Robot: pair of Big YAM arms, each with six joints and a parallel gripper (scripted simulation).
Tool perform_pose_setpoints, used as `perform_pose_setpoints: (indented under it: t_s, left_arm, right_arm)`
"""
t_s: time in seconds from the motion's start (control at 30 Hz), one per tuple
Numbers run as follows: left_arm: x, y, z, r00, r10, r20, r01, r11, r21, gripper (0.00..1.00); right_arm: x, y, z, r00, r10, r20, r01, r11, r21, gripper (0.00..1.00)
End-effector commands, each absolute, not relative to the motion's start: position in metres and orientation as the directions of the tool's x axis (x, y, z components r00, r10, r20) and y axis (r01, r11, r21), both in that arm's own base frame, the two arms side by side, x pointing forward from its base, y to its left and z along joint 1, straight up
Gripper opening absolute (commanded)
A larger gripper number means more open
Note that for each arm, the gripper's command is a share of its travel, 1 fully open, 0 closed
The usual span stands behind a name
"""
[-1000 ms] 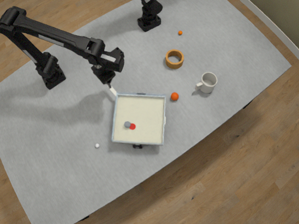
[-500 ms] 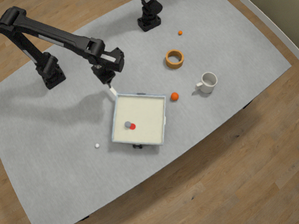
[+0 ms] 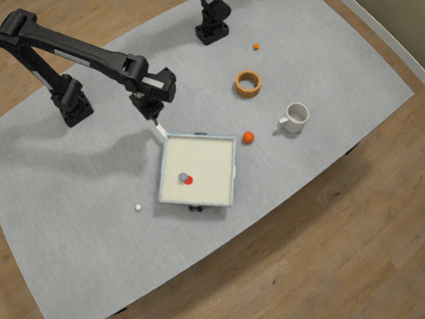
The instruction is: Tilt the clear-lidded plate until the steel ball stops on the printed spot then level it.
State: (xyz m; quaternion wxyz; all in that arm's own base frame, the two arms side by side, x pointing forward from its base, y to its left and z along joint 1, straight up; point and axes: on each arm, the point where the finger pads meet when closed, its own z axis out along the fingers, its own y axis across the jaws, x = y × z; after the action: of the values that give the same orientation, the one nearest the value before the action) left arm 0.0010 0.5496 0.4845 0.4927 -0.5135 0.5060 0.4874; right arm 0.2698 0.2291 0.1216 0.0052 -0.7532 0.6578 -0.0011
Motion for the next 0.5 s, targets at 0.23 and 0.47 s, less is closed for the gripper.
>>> perform_pose_setpoints:
  t_s: [0.23, 0.47]
  left_arm:
    - [-0.0057, 0.5449, 0.5005, 0.000, 0.000, -1.000, -1.000, -0.011, 0.000, 1.00]
    - [-0.0057, 0.5449, 0.5005, 0.000, 0.000, -1.000, -1.000, -0.011, 0.000, 1.00]
  right_arm:
    - [0.2720, 0.2175, 0.1216, 0.130, -0.992, -0.008, -0.991, -0.129, -0.018, 0.00]
    - [0.2715, 0.2133, 0.1229, 0.130, -0.992, -0.005, -0.991, -0.129, -0.015, 0.00]
